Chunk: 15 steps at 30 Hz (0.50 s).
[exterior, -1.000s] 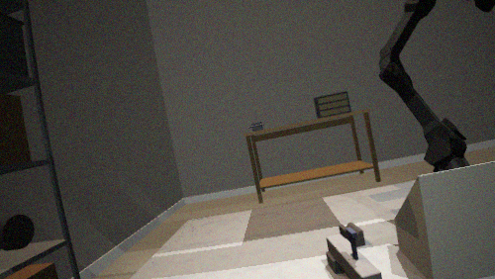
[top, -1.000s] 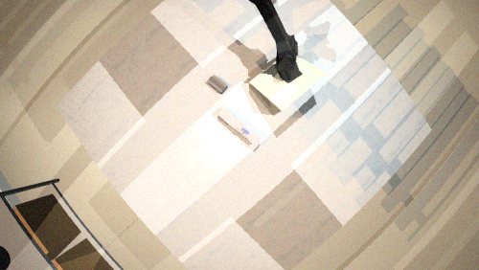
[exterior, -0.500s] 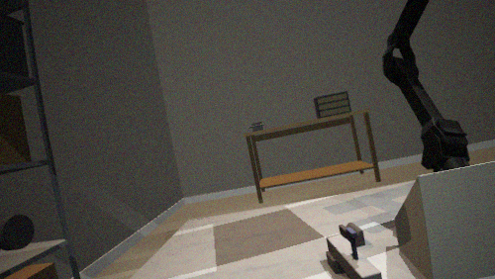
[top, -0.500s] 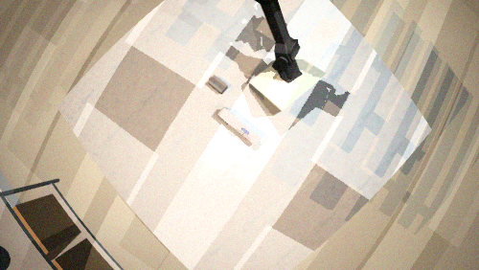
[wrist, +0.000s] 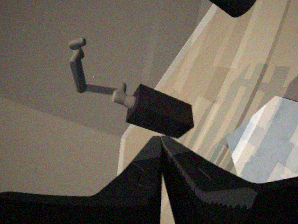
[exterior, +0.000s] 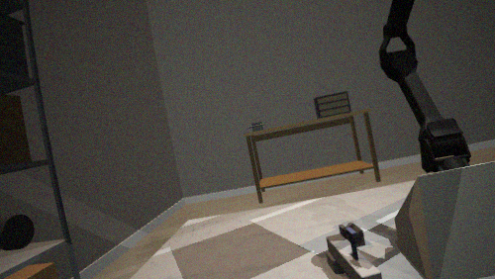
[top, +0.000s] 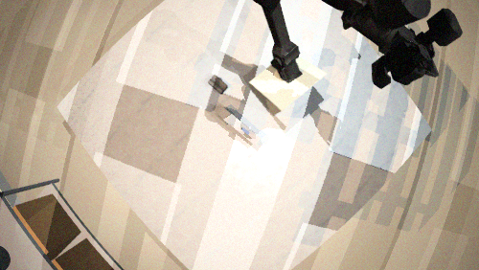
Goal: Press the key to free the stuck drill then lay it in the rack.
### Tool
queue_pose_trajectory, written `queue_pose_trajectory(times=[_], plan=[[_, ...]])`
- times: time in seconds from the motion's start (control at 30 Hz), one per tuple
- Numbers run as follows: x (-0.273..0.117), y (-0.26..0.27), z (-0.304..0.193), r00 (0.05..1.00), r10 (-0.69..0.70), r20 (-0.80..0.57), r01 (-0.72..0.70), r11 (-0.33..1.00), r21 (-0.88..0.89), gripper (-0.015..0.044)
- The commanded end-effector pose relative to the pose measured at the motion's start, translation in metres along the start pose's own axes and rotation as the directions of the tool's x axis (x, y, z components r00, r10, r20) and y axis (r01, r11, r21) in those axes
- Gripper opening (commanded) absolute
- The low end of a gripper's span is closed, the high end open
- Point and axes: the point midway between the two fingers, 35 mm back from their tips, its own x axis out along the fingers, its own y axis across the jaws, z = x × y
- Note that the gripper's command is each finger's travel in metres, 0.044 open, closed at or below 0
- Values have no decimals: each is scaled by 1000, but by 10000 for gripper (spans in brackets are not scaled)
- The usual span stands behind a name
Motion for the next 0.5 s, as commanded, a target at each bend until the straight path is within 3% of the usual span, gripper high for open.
queue_pose_trajectory(times=[0.0, 0.23, 0.47], plan=[[5, -60, 45, 984, -152, 94, 146, 987, 69, 0], [-9, -169, 103, 888, -420, 185, 382, 900, 211, 0], [-42, -284, 127, 728, -667, 158, 592, 727, 348, 0]])
